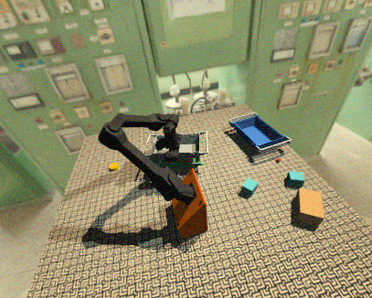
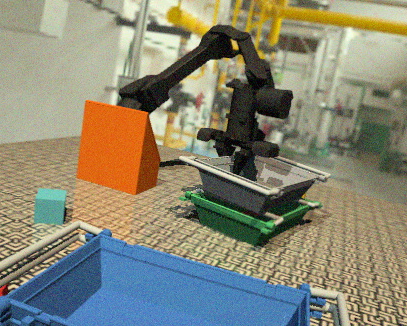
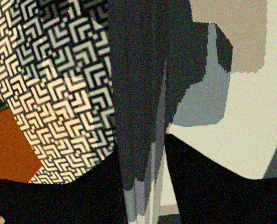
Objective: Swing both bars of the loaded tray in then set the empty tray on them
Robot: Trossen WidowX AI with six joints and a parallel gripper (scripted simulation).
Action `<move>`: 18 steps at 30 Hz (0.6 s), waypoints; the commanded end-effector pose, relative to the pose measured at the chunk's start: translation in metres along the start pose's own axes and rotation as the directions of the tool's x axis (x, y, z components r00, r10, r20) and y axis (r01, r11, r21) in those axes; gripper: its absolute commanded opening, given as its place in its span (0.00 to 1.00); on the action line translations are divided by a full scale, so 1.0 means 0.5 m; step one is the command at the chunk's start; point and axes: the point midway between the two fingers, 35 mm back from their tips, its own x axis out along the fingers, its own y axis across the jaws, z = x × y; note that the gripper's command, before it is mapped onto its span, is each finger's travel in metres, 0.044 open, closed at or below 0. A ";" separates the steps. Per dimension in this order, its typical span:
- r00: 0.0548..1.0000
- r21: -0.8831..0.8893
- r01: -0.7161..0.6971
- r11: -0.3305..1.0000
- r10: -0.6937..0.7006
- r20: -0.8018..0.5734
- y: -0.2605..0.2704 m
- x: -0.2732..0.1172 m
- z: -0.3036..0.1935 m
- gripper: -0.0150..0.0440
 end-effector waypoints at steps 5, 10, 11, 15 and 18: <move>1.000 -0.005 -0.012 1.000 0.012 0.003 0.003 0.010 0.006 0.25; 1.000 -0.005 -0.012 1.000 0.012 0.003 0.003 0.010 0.006 0.28; 1.000 -0.005 -0.012 1.000 0.012 0.003 0.003 0.010 0.006 0.30; 1.000 -0.005 -0.012 1.000 0.012 0.003 0.003 0.010 0.006 0.40; 1.000 -0.005 -0.012 1.000 0.012 0.003 0.003 0.010 0.006 0.48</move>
